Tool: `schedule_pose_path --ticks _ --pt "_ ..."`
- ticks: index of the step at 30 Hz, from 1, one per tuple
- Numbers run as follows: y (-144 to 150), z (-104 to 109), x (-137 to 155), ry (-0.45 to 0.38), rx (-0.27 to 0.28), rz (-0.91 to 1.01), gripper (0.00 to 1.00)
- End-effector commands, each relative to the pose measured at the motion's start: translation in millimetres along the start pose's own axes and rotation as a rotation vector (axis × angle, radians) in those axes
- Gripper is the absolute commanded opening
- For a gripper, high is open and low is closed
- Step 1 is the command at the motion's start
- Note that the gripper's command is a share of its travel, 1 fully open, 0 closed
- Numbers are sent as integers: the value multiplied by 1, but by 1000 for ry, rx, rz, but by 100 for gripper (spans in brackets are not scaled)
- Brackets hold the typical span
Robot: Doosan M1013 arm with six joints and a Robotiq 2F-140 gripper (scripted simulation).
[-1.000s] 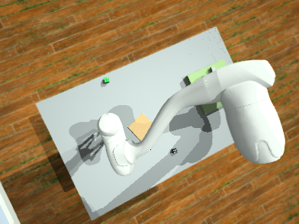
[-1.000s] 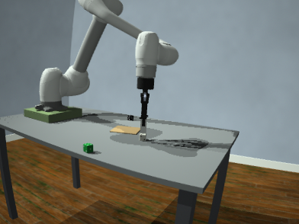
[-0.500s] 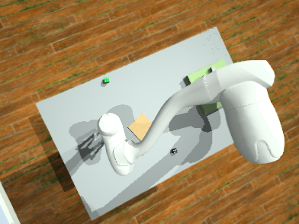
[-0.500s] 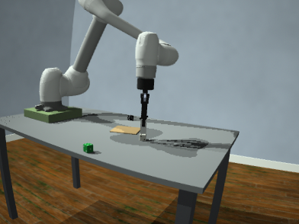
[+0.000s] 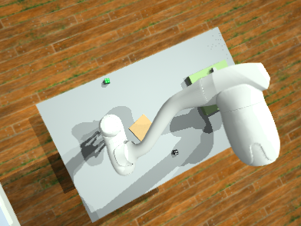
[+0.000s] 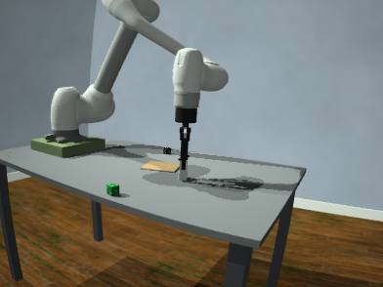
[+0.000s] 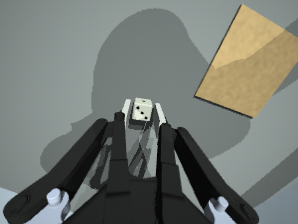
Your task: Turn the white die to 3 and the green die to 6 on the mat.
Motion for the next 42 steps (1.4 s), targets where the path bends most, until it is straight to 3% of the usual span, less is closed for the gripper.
schedule_pose_path --ticks 1,42 --pt "0 -2 0 0 0 0 35" --pt "0 -8 0 0 0 0 35"
Point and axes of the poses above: the point where the finger pads meet when closed, its own z axis back along the fingers, its own y axis across the jaws, x = y × z, the point moved 4 cm from there along z, back along the fingers, and after that the axes turned 6 degrees about -z, right-handed, at the moved point
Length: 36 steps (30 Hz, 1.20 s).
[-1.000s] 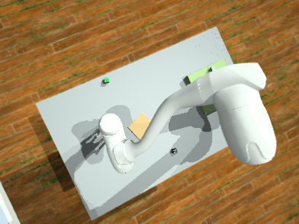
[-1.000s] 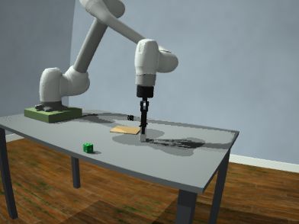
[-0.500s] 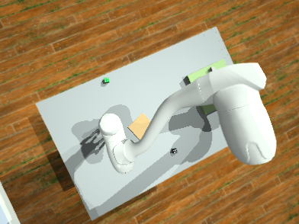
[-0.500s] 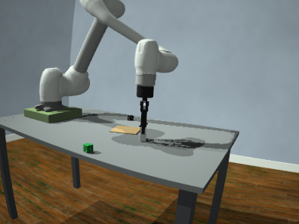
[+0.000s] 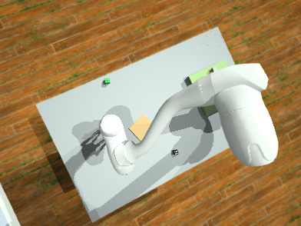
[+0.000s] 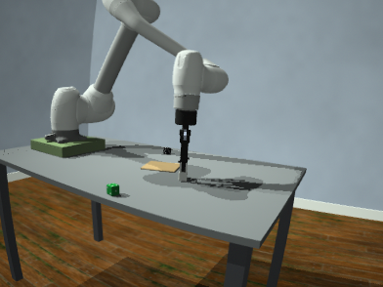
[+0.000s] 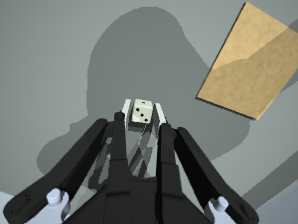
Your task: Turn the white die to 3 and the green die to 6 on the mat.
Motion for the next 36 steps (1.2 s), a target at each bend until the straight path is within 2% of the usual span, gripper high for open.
schedule_pose_path --ticks 1,2,3,36 --pt "0 0 0 0 0 0 35" --pt "0 0 0 0 0 0 35" --pt "0 0 0 0 0 0 24" --pt "0 0 0 0 0 0 24"
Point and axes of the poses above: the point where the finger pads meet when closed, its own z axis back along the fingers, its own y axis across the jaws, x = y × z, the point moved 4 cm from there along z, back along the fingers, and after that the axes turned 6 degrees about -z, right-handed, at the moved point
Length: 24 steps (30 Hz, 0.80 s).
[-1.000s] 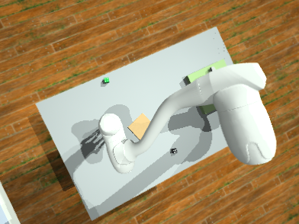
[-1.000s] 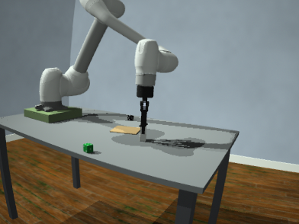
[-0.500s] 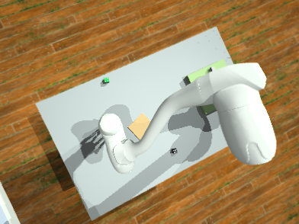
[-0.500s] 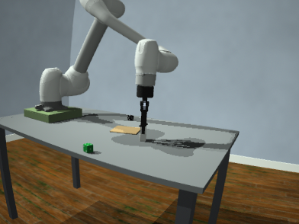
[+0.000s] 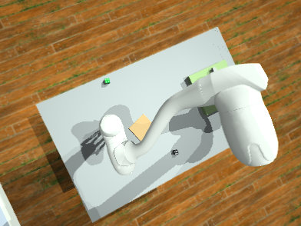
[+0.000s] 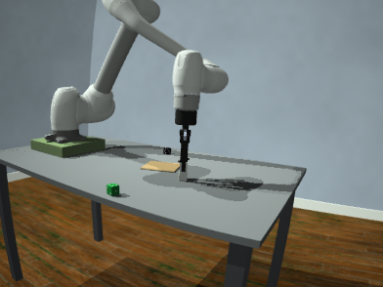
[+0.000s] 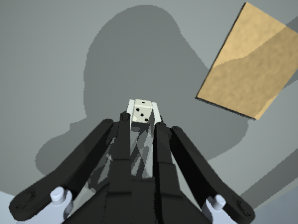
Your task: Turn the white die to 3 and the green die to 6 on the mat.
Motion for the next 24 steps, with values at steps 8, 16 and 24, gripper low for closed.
schedule_pose_path --ticks 8,16,24 --pt "0 9 0 0 0 0 24" --pt "0 63 0 0 0 0 24" --pt "0 96 0 0 0 0 24"
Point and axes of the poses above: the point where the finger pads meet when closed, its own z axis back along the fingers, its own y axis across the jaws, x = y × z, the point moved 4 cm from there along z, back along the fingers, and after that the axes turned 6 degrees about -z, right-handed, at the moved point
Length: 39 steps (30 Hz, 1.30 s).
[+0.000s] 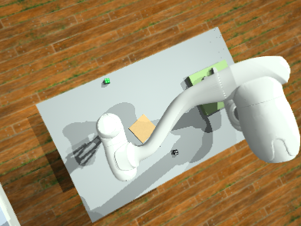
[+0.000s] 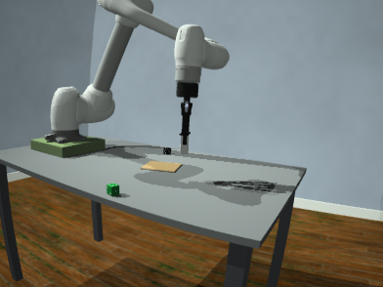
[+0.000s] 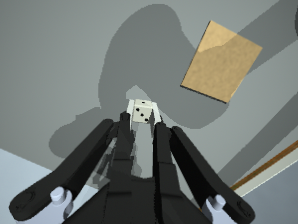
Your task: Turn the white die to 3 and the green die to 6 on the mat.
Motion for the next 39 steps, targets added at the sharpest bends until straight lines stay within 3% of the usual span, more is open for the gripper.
schedule_pose_path --ticks 1,11,14,17,19,21,22,24,25,28,39 --pt "0 3 0 0 0 0 24" --pt "1 5 -1 0 0 -3 24" --pt "49 10 -33 0 0 -113 24" --pt "49 10 -33 0 0 -113 24" --pt "101 13 -75 0 0 -258 24" --pt "108 13 -81 0 0 -258 24" --pt "128 12 -100 0 0 -327 24" --pt "135 13 -106 0 0 -327 24" --pt "156 11 -128 0 0 -384 24" --pt "176 9 -149 0 0 -438 24" --pt "177 9 -150 0 0 -441 24"
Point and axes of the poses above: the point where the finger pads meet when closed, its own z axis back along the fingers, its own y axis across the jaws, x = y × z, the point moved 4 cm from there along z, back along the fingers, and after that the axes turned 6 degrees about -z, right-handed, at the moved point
